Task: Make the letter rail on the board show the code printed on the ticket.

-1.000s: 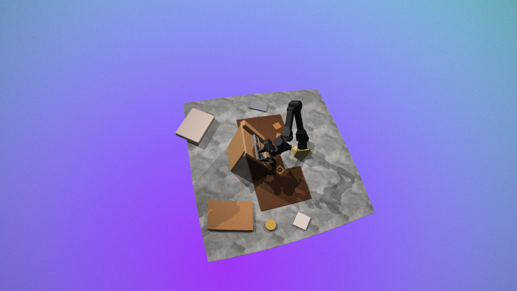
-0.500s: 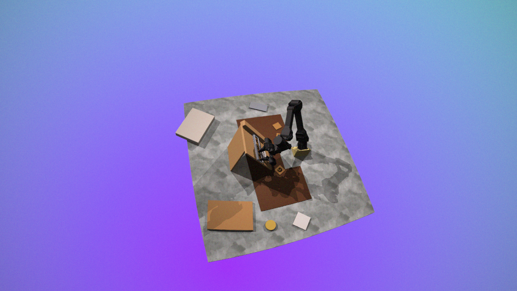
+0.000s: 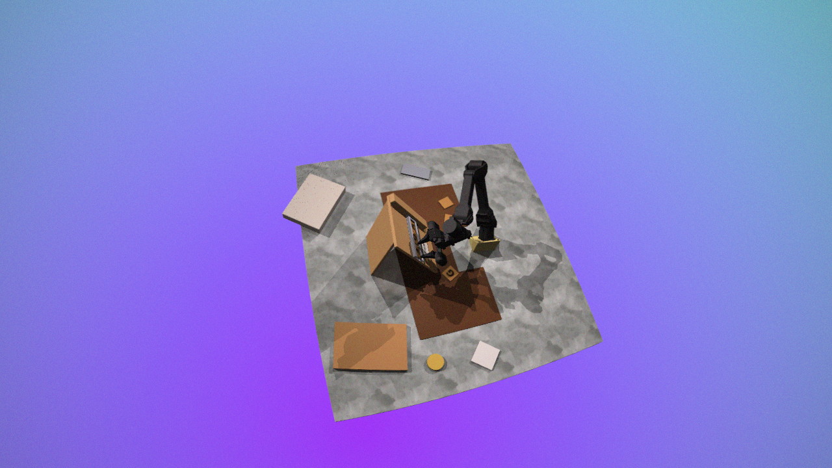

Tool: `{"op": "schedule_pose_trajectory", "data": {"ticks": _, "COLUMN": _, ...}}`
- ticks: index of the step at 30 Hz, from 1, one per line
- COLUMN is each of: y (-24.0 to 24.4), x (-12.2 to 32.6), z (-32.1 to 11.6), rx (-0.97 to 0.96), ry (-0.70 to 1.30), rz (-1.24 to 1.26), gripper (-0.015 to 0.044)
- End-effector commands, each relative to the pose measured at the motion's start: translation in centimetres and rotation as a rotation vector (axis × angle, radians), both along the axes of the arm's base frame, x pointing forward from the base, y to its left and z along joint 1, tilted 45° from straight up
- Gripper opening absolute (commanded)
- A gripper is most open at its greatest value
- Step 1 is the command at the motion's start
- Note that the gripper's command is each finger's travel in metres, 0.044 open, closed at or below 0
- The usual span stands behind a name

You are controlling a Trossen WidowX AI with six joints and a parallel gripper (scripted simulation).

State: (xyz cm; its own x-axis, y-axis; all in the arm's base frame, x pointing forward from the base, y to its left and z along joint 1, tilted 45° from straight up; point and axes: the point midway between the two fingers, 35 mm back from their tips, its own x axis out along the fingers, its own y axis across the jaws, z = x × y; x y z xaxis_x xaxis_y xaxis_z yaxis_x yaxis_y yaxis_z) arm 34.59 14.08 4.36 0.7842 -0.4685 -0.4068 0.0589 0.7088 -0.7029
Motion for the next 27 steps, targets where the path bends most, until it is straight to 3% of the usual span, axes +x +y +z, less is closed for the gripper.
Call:
{"op": "schedule_pose_trajectory", "data": {"ticks": 1, "y": 0.4, "x": -0.3, "z": 0.4, "rx": 0.003, "ry": -0.007, "rz": 0.001, "gripper": 0.0295}}
{"op": "schedule_pose_trajectory", "data": {"ticks": 27, "y": 0.8, "x": -1.6, "z": 0.7, "rx": 0.004, "ry": -0.006, "rz": 0.001, "gripper": 0.0295}}
